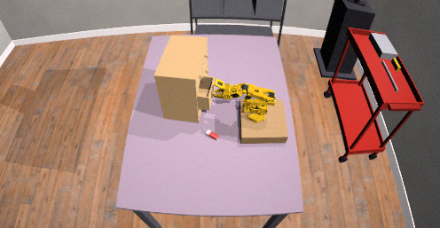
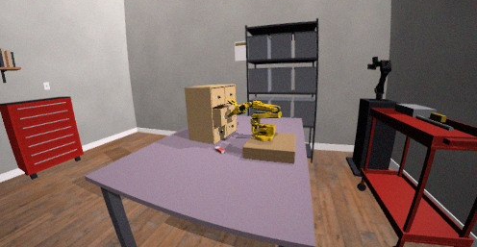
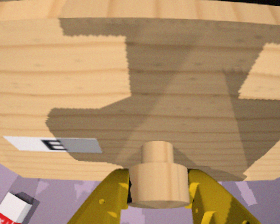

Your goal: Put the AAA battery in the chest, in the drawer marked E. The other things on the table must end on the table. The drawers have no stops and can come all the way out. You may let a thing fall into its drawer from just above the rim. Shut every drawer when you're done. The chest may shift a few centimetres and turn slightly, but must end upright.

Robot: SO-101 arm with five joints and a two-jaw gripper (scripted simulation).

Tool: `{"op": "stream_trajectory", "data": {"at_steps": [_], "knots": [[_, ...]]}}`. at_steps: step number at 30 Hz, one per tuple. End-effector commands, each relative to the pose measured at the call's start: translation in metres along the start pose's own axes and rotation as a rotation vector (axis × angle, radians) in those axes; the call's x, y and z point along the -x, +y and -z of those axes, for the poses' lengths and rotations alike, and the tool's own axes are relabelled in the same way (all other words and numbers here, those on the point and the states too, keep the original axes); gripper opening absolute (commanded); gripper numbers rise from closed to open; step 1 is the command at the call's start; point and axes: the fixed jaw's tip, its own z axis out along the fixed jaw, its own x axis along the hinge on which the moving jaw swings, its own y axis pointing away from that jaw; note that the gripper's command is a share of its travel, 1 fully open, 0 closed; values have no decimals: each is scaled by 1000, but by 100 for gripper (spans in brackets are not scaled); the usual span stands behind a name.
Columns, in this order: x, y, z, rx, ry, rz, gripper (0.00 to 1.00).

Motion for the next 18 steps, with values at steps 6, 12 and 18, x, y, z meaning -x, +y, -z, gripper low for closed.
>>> {"op": "stream_trajectory", "data": {"at_steps": [6,12,18], "knots": [[0,-1,1,-5,-9,2,0],[-1,-2,4,-6,-9,2,0],[-3,-2,7,-8,-9,1,0]]}}
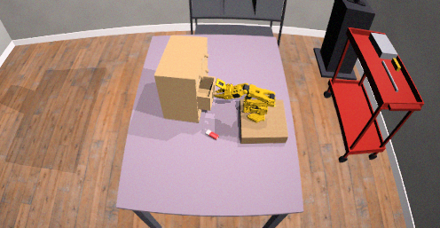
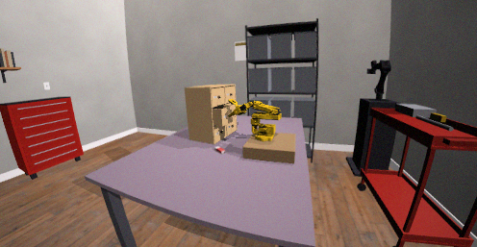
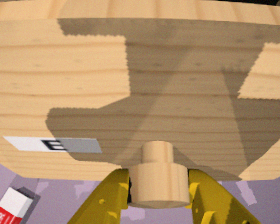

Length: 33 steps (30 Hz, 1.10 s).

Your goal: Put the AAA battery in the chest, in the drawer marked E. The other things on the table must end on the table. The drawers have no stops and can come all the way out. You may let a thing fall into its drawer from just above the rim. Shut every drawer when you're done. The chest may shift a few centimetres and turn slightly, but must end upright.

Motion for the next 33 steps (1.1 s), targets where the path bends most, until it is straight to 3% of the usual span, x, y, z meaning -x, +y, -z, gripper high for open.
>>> {"op": "stream_trajectory", "data": {"at_steps": [1,33], "knots": [[-1,-2,3,-7,-11,1,0],[-4,-2,9,-10,1,-1,0]]}}
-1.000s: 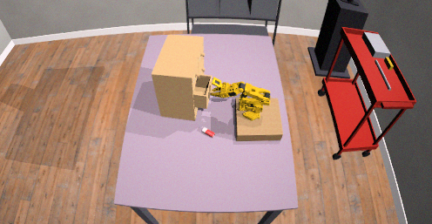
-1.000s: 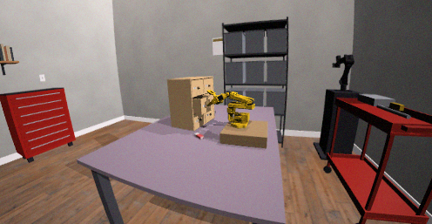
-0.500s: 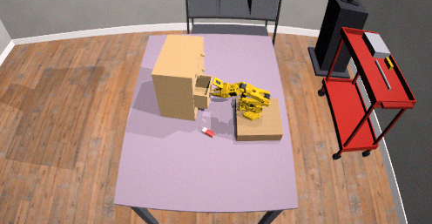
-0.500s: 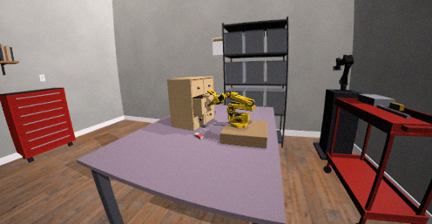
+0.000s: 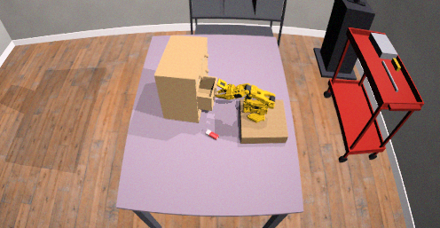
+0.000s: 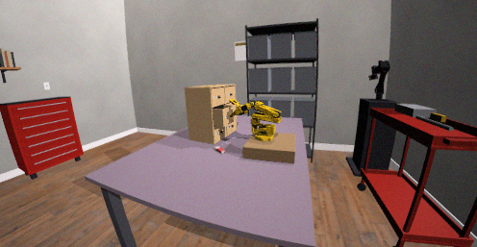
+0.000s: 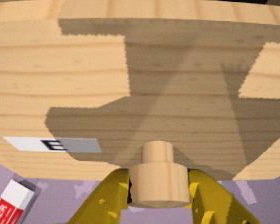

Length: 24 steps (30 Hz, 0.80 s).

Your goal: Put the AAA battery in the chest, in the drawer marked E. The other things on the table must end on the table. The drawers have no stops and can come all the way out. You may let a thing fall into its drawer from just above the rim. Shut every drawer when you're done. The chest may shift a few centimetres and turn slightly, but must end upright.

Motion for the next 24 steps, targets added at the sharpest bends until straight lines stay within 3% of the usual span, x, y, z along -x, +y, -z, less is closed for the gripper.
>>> {"op": "stream_trajectory", "data": {"at_steps": [1,24], "knots": [[0,-2,2,-9,1,0,0],[-1,-2,4,-10,8,0,0]]}}
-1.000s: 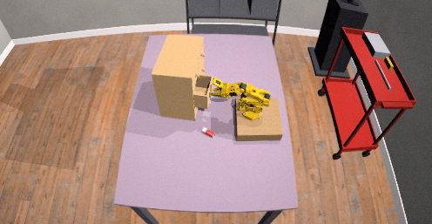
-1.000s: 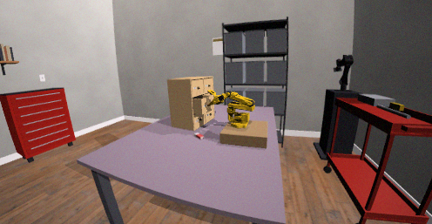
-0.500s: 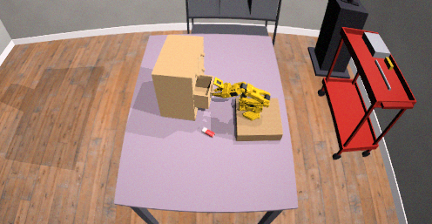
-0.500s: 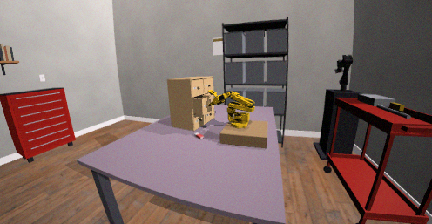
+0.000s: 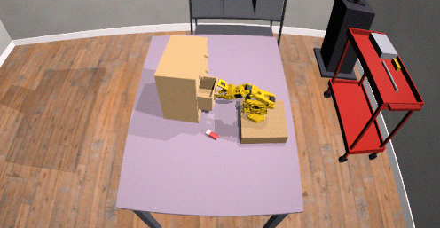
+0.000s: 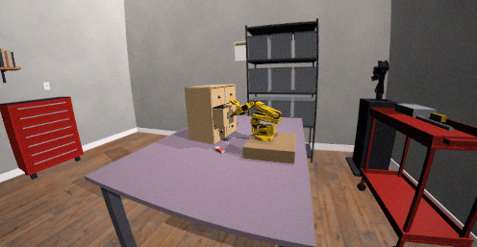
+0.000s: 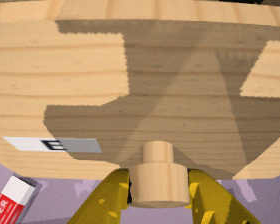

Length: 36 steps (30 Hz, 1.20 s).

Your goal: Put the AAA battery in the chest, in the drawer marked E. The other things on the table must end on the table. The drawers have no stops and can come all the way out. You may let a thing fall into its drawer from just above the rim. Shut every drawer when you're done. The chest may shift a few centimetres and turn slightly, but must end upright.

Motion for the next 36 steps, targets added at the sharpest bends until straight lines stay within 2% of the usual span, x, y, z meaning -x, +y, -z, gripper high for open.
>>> {"op": "stream_trajectory", "data": {"at_steps": [1,15,34,36], "knots": [[1,-2,1,-9,-1,0,1],[1,-2,1,-9,-1,0,12],[1,-2,1,-9,-1,0,21],[-1,-2,5,-11,23,4,21]]}}
